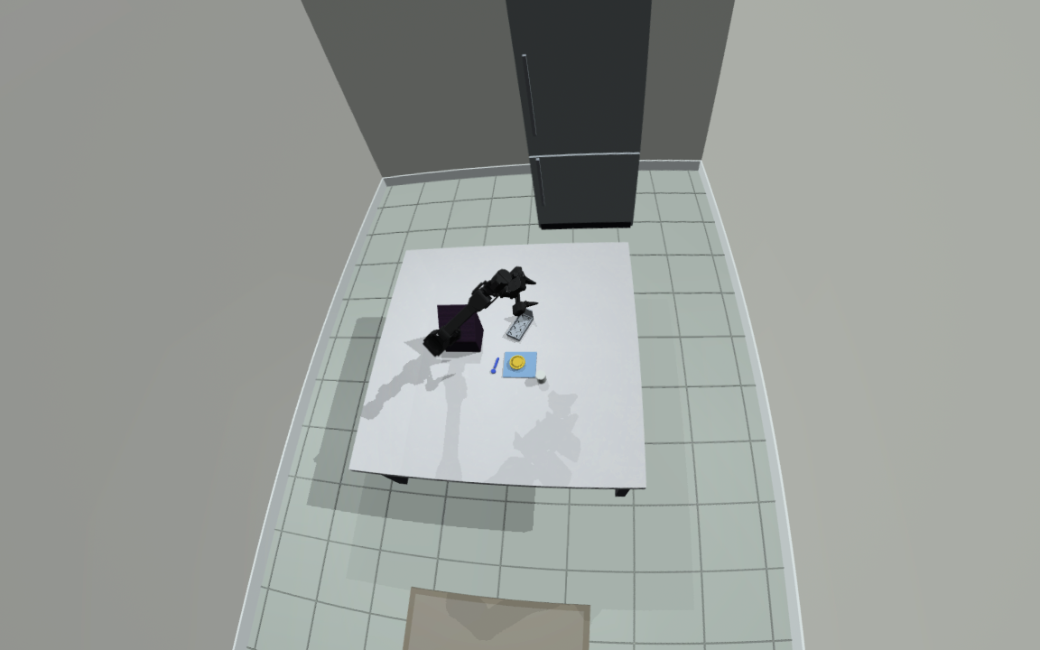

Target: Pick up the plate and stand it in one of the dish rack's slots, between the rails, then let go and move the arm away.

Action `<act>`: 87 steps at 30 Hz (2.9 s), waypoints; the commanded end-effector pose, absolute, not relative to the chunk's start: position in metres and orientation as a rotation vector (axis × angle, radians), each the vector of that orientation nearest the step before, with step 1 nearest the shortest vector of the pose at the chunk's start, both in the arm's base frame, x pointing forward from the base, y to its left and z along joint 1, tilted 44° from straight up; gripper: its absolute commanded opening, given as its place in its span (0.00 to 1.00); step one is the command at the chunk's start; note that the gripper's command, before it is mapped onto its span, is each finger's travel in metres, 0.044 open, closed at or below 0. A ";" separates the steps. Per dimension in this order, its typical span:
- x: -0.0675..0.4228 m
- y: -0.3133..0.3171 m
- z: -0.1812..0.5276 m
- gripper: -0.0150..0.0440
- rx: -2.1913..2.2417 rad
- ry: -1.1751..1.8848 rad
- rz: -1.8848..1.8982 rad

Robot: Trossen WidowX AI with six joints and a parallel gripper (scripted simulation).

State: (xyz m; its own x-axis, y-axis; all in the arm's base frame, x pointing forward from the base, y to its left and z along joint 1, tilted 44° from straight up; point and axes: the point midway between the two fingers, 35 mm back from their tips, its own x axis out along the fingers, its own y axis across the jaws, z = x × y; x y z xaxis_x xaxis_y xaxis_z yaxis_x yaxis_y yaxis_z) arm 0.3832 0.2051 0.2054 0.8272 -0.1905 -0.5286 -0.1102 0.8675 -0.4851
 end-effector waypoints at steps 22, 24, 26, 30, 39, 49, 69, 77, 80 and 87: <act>0.329 -0.049 0.064 0.93 -0.615 1.312 -0.522; 0.319 -0.063 0.057 0.93 -0.611 1.369 -0.552; 0.308 -0.077 0.051 0.93 -0.606 1.427 -0.581; 0.296 -0.088 0.048 0.93 -0.602 1.468 -0.600; 0.296 -0.093 0.043 0.93 -0.601 1.468 -0.599; 0.297 -0.105 0.031 0.93 -0.601 1.468 -0.599; 0.294 -0.129 0.009 0.93 -0.604 1.467 -0.601; 0.293 -0.132 0.007 0.93 -0.604 1.467 -0.602; 0.293 -0.132 0.007 0.93 -0.604 1.467 -0.602; 0.293 -0.132 0.007 0.86 -0.604 1.467 -0.602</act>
